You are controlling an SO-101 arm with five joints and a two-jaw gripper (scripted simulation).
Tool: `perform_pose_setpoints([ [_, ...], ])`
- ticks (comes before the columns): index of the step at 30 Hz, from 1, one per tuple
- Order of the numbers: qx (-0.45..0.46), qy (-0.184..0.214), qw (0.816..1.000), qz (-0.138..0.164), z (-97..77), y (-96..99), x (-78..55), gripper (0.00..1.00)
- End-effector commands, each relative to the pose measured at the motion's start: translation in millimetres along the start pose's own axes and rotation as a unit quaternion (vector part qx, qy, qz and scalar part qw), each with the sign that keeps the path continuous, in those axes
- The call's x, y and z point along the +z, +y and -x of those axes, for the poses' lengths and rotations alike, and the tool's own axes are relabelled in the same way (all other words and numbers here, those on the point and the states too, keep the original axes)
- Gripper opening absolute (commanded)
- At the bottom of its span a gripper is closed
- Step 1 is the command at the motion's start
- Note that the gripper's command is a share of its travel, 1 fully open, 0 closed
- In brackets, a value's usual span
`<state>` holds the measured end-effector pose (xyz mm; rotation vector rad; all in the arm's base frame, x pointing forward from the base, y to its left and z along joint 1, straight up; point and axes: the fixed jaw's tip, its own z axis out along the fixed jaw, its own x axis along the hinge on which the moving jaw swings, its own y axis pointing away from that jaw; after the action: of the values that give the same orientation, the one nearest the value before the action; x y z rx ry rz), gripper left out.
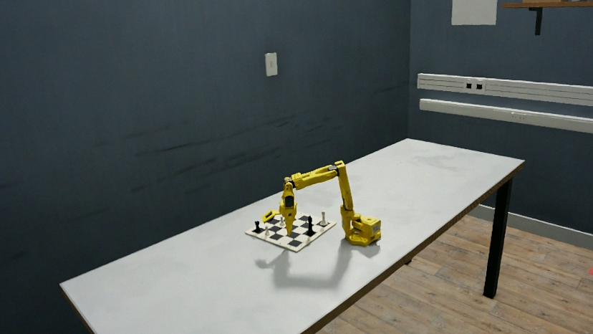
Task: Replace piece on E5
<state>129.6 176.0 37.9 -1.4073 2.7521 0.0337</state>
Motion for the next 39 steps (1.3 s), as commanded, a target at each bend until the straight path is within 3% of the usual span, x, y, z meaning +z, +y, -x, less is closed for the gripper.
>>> perform_pose_setpoints([
  [1, -0.001, 0.014, 1.0, 0.001, -4.9, 2.3, 7.2, 0.0],
  [6, -0.001, 0.015, 1.0, 0.001, -9.9, 2.5, 12.6, 0.0],
  [39, -0.002, 0.015, 1.0, 0.001, -10.3, 2.6, 12.8, 0.0],
])
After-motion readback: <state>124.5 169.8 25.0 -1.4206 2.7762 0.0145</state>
